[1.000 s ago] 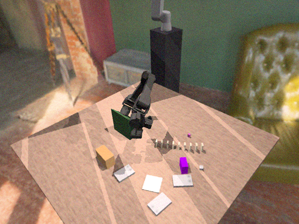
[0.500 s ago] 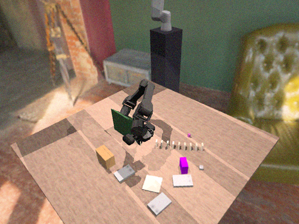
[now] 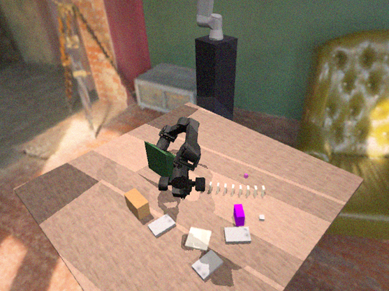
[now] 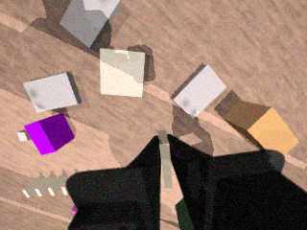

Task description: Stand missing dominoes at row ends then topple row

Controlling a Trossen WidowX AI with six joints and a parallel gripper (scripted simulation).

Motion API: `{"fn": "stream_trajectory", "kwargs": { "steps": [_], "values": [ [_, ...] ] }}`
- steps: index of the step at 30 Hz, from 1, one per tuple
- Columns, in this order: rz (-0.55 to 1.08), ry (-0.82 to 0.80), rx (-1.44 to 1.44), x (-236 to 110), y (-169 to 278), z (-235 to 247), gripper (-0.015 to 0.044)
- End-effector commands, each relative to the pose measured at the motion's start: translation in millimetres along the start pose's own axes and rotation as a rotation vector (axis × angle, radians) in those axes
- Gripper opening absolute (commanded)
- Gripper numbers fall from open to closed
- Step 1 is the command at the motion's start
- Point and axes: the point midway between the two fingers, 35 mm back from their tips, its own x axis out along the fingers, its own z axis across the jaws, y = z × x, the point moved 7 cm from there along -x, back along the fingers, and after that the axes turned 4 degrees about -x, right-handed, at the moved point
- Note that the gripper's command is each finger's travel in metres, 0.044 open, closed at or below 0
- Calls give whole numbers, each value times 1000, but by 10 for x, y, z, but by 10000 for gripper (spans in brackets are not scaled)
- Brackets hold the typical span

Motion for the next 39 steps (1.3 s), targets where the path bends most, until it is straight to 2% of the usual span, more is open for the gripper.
{"fn": "stream_trajectory", "kwargs": {
  "steps": [1, 10, 39],
  "values": [
    [7, -7, 139, 45, -70, 16, 21],
    [-6, 9, 135, 75, -82, 17, 21],
    [-306, 266, 80, 595, -215, 53, 21]
  ]
}}
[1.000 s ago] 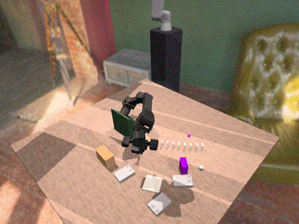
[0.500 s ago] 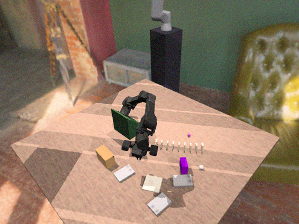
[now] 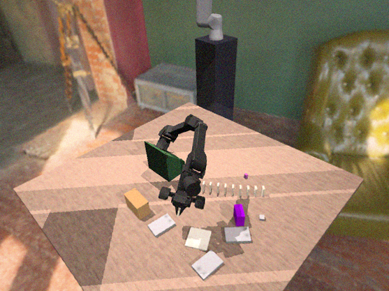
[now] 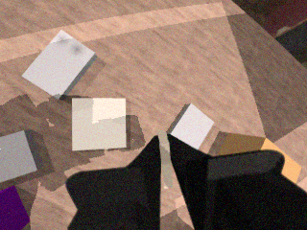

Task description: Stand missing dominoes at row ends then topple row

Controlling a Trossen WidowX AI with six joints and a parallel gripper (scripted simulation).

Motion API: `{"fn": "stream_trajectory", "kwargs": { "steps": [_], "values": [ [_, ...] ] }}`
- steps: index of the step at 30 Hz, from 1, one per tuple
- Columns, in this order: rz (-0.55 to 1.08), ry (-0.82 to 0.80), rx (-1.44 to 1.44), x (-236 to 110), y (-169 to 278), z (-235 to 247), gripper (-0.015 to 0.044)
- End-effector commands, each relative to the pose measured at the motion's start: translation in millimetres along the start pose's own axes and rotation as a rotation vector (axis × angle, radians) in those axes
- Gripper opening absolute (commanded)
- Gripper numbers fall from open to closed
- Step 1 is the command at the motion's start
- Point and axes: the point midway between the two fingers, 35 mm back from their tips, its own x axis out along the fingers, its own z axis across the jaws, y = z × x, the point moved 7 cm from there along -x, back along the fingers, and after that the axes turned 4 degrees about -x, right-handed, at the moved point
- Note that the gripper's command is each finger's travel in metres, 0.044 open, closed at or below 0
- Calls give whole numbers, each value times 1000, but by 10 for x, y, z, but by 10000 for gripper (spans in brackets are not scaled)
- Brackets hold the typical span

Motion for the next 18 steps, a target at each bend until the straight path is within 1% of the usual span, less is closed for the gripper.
{"fn": "stream_trajectory", "kwargs": {
  "steps": [1, 18],
  "values": [
    [-53, 32, 0, 59, 17, 25, 21],
    [-277, 113, 3, 248, 123, 114, 21]
  ]
}}
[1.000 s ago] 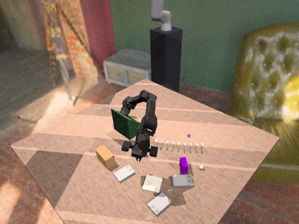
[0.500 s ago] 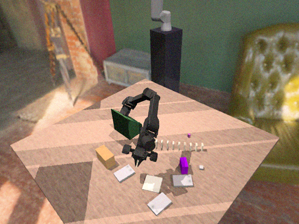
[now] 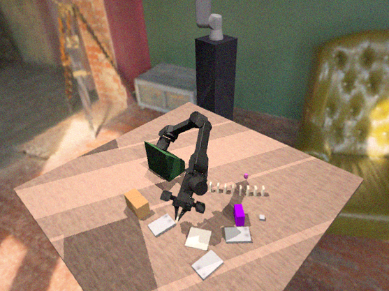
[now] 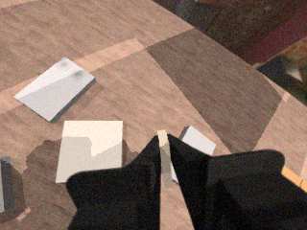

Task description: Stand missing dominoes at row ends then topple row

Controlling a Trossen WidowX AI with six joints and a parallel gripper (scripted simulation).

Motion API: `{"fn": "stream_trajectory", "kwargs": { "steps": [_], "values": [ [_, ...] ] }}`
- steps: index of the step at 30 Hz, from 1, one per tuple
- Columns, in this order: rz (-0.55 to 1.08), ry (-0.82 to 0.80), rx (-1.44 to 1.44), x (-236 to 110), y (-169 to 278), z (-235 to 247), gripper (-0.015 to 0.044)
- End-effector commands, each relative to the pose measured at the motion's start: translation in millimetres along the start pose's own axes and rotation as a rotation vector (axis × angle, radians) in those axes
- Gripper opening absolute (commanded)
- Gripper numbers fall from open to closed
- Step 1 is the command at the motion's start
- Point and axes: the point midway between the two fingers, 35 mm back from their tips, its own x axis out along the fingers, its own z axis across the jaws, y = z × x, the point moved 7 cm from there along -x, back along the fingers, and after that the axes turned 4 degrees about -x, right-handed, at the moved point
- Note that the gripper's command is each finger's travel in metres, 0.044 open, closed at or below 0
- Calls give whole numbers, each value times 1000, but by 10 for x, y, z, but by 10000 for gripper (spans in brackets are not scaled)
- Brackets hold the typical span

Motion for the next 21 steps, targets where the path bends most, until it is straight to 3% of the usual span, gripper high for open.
{"fn": "stream_trajectory", "kwargs": {
  "steps": [1, 21],
  "values": [
    [-59, 22, 8, 20, 43, 21, 21],
    [-340, 80, 60, 9, 279, 53, 21]
  ]
}}
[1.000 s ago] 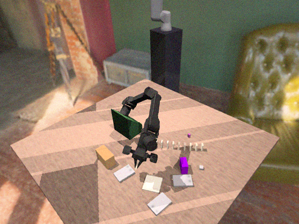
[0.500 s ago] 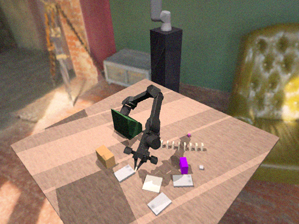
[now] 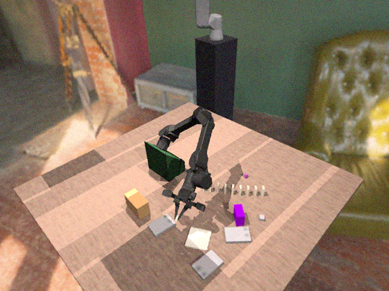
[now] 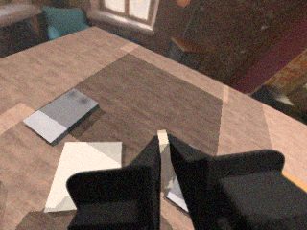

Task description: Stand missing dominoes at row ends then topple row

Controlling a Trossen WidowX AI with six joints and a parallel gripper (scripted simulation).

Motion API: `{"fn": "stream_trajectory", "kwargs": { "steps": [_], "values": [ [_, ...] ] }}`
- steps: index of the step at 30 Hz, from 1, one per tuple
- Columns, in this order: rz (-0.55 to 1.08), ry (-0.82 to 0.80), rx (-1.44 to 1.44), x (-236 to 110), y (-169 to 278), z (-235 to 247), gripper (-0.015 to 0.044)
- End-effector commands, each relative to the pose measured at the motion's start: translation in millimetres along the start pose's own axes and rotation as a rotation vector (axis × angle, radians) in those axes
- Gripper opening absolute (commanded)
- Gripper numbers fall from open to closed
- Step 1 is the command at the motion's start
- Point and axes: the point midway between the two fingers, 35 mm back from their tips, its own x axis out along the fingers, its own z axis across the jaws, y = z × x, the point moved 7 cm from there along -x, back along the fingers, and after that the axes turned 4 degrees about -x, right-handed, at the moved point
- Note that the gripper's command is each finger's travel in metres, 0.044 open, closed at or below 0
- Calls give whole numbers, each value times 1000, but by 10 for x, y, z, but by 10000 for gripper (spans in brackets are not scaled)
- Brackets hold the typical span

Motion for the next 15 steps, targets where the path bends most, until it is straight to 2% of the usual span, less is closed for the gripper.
{"fn": "stream_trajectory", "kwargs": {
  "steps": [1, 15],
  "values": [
    [-63, 8, 18, -32, 56, 5, 21],
    [-256, -10, 79, -159, 265, 30, 21]
  ]
}}
